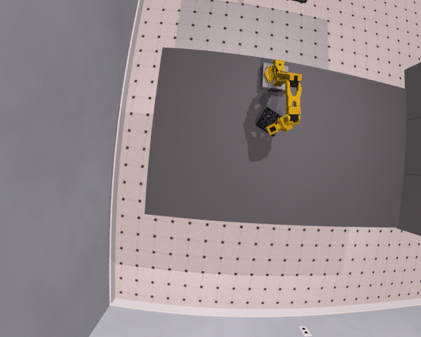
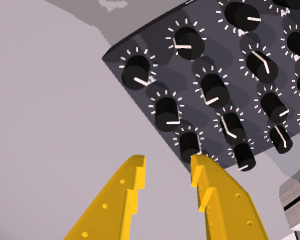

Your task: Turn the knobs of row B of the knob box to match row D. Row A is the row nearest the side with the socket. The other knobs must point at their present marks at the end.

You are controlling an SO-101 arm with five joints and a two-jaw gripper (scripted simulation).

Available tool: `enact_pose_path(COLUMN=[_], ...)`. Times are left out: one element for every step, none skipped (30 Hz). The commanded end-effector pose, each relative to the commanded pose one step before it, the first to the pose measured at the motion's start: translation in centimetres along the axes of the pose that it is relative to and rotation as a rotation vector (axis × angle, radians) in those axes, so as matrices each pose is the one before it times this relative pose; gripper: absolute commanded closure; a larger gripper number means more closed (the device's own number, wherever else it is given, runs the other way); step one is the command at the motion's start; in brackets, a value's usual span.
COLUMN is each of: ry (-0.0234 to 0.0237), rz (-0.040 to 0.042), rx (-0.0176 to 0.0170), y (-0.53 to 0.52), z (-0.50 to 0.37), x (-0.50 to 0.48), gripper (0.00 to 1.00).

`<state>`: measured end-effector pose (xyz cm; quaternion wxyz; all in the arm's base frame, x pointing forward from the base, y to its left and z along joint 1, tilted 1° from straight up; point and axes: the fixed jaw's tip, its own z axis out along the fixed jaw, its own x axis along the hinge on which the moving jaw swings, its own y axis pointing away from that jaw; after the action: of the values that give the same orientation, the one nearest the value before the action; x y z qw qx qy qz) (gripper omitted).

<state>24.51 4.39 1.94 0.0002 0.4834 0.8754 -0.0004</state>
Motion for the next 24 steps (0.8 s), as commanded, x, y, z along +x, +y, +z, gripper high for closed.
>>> enact_pose_path(ry=[0.00559,0.00000,0.00000,0.00000,0.00000,0.00000,0.00000,-0.00002,0.00000,0.00000,0.00000,0.00000,0.00000,0.00000,0.00000,0.00000,0.00000,0.00000,0.00000,0.00000,0.00000,0.00000,0.00000,0.00000], rz=[-0.00398,0.00000,0.00000,0.00000,0.00000,0.00000,0.00000,0.00000,0.00000,0.00000,0.00000,0.00000,0.00000,0.00000,0.00000,0.00000,0.00000,0.00000,0.00000,0.00000,0.00000,0.00000,0.00000,0.00000], rx=[0.01114,0.00000,0.00000,0.00000,0.00000,0.00000,0.00000,0.00001,0.00000,0.00000,0.00000,0.00000,0.00000,0.00000,0.00000,0.00000,0.00000,0.00000,0.00000,0.00000,0.00000,0.00000,0.00000,0.00000], y=[-0.003,0.000,0.000,0.000,0.000,0.000,0.000,0.000,0.000,0.000,0.001,0.000,0.001,0.001,0.001,0.002,0.001,0.001,0.001,0.001,0.000,0.000,0.000,0.000], z=[0.1239,0.0000,0.0000,0.0000,0.0000,0.0000,0.0000,0.0009,0.0036,0.0084,0.0162,0.0246,0.0342,0.0432,0.0528,0.0624,0.0702,0.0780,0.0840,0.0888,0.0918,0.0936,0.0000,0.0000], x=[0.2651,0.0000,0.0000,0.0000,0.0000,0.0000,0.0000,0.0001,0.0000,-0.0007,-0.0001,-0.0008,-0.0008,-0.0009,-0.0010,-0.0010,-0.0011,-0.0017,-0.0012,-0.0012,-0.0006,-0.0012,0.0000,0.0000], gripper=[0.90,0.90,0.90,0.90,0.90,0.90,0.90,0.90,0.90,0.90,0.90,0.90,0.90,0.90,0.90,0.90,0.90,0.90,0.90,0.90,0.90,0.90,0.90,0.90])
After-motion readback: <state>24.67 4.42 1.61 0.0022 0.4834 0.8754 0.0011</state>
